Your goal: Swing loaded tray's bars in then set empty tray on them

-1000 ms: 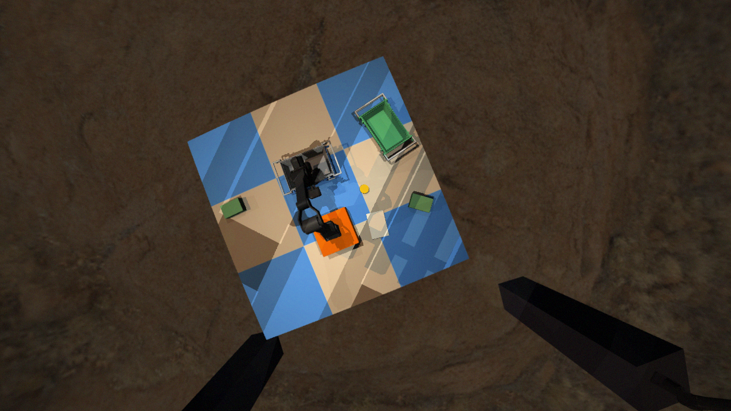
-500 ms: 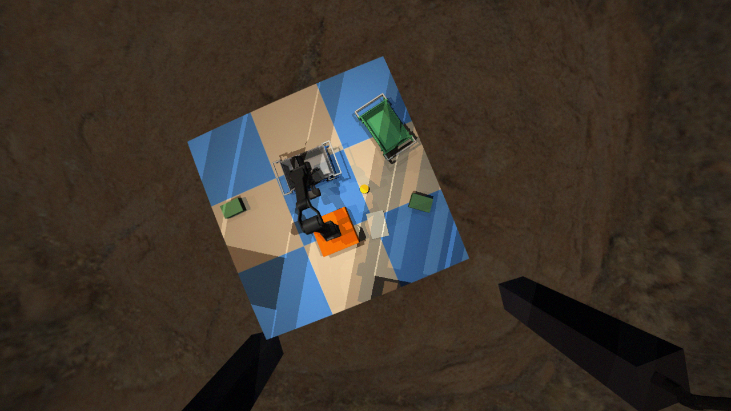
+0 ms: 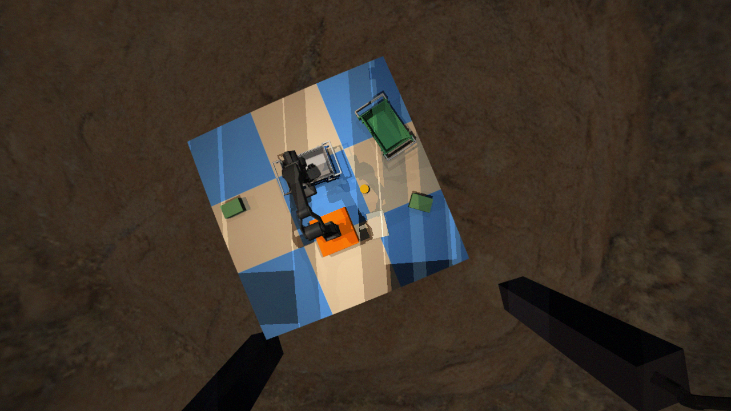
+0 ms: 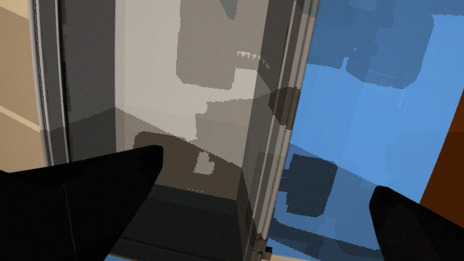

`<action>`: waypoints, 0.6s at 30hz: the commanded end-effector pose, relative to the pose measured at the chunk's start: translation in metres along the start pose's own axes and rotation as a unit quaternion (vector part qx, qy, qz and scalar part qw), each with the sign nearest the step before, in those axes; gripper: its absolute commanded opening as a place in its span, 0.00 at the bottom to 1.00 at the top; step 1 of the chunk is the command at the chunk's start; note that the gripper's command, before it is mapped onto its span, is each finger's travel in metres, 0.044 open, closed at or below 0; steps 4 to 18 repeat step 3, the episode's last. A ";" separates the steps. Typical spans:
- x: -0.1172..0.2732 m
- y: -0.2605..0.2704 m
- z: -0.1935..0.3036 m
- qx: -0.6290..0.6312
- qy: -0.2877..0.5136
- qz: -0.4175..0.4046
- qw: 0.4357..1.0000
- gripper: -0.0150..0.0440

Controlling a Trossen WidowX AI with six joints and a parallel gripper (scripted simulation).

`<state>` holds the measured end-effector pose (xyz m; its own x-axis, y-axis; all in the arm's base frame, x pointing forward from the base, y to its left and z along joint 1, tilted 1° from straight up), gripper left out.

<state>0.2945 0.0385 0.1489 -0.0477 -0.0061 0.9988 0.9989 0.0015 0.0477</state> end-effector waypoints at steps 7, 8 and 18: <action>0.009 -0.002 0.000 0.000 0.000 -0.002 1.000 1.00; 0.009 -0.002 0.000 0.000 0.000 -0.002 1.000 1.00; 0.009 -0.002 0.000 0.000 0.000 -0.002 1.000 1.00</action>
Point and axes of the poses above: the point midway between the two fingers, 35 mm back from their tips, its own x axis back along the fingers, its own y axis across the jaws, z = x × y, the point moved 2 cm from there along x, back along the fingers, and after that the axes turned 5 degrees about -x, right-handed, at the moved point
